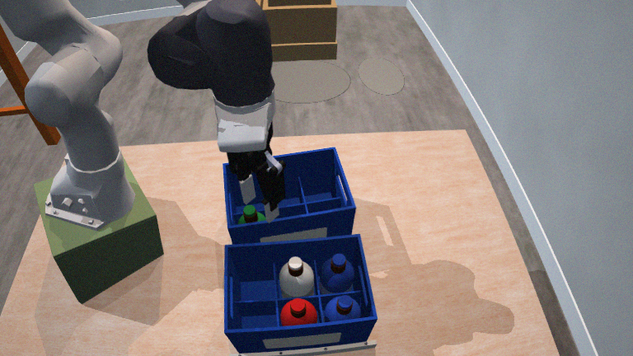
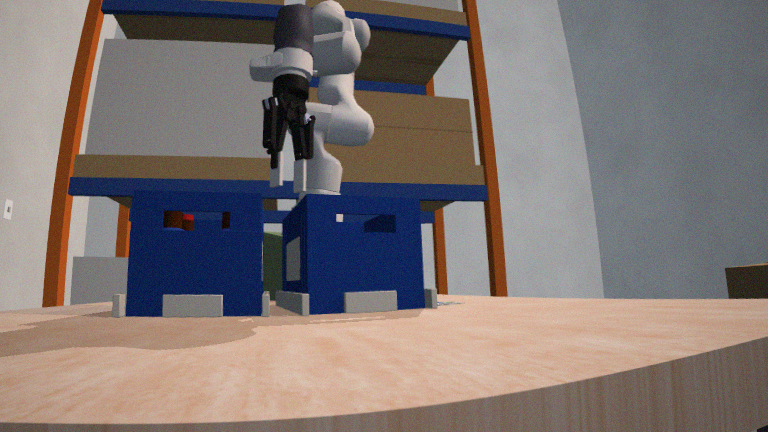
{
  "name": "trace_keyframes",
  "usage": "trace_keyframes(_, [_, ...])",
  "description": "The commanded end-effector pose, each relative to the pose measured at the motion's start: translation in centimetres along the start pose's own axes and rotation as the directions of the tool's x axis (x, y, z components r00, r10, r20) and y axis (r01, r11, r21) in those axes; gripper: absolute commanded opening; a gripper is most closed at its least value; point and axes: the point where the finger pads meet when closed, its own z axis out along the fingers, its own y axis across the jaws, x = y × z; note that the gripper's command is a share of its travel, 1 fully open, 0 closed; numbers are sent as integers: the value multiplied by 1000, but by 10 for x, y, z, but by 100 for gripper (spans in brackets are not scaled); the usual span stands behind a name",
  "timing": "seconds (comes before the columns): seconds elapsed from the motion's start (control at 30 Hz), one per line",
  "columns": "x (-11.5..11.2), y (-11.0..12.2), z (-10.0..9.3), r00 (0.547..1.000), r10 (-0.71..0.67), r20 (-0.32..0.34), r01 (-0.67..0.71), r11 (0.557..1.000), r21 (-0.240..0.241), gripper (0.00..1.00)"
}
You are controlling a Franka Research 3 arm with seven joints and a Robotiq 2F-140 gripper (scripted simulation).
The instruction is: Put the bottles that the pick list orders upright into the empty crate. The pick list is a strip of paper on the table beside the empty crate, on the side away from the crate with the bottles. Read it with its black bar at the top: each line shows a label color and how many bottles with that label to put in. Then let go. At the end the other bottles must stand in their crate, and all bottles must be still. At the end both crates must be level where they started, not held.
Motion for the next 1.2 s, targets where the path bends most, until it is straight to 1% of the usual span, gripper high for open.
trace_keyframes(0.0, [0, -15, 1, 999, -41, 3, 41, 999, 3, 38])
trace_keyframes(0.43, [5, -80, 0, 999, -41, 3, 41, 999, 3, 38])
trace_keyframes(0.5, [5, -80, 0, 999, -41, 3, 41, 999, 3, 38])
trace_keyframes(1.0, [12, -154, 0, 999, -41, 3, 41, 999, 3, 38])
trace_keyframes(1.07, [12, -154, 0, 999, -41, 3, 41, 999, 3, 38])
trace_keyframes(1.17, [13, -169, 0, 999, -41, 3, 41, 999, 3, 38])
